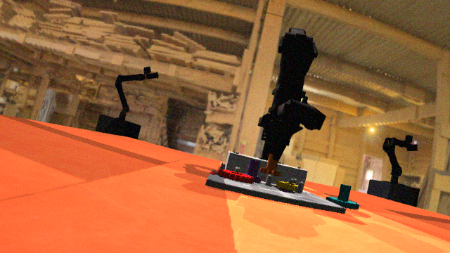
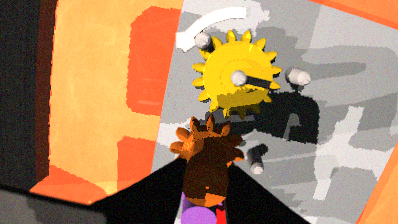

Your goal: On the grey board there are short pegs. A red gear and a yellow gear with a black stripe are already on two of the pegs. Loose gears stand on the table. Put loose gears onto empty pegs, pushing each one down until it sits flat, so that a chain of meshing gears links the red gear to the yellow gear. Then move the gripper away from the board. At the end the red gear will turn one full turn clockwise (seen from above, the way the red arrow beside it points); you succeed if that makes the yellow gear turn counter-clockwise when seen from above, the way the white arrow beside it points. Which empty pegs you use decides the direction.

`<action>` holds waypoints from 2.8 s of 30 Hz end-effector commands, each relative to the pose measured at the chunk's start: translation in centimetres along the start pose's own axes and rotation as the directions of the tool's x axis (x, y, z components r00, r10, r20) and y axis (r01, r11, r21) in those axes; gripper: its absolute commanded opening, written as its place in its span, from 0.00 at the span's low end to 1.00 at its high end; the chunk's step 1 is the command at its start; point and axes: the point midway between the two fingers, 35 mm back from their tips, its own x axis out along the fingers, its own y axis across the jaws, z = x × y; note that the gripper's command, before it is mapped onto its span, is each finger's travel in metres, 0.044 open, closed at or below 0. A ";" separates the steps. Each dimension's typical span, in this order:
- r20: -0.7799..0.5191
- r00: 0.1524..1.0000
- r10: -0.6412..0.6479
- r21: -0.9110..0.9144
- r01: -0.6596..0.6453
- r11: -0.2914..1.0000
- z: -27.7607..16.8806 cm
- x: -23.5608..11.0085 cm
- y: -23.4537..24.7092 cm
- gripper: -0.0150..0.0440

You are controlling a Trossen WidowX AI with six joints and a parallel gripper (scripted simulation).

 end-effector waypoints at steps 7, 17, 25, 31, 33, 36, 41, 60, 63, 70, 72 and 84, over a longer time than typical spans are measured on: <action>0.006 1.000 0.012 -0.242 -0.010 0.970 0.1 -0.2 0.3 0.25; 0.006 1.000 0.012 -0.358 -0.009 0.934 0.0 0.9 0.3 0.25; 0.006 1.000 0.012 -0.240 -0.010 0.971 0.1 1.1 0.3 0.25; 0.006 1.000 0.012 -0.081 -0.012 0.997 0.1 1.0 0.3 0.25; 0.006 1.000 0.012 -0.023 -0.012 1.000 0.1 1.0 0.3 0.25; 0.006 1.000 0.012 0.059 -0.012 0.998 0.0 1.0 0.3 0.25; 0.006 1.000 0.012 0.097 -0.012 0.995 0.1 1.0 0.1 0.25; 0.006 1.000 0.012 -0.348 -0.009 0.937 0.0 1.1 0.4 0.25; 0.006 1.000 0.012 -0.384 -0.009 0.923 0.0 1.2 0.3 0.25; 0.006 1.000 0.012 -0.309 -0.010 0.951 0.2 1.2 0.3 0.25; 0.006 1.000 0.012 -0.267 -0.010 0.964 0.2 1.2 0.3 0.25; 0.006 1.000 0.012 0.053 -0.012 0.999 0.0 1.2 0.3 0.25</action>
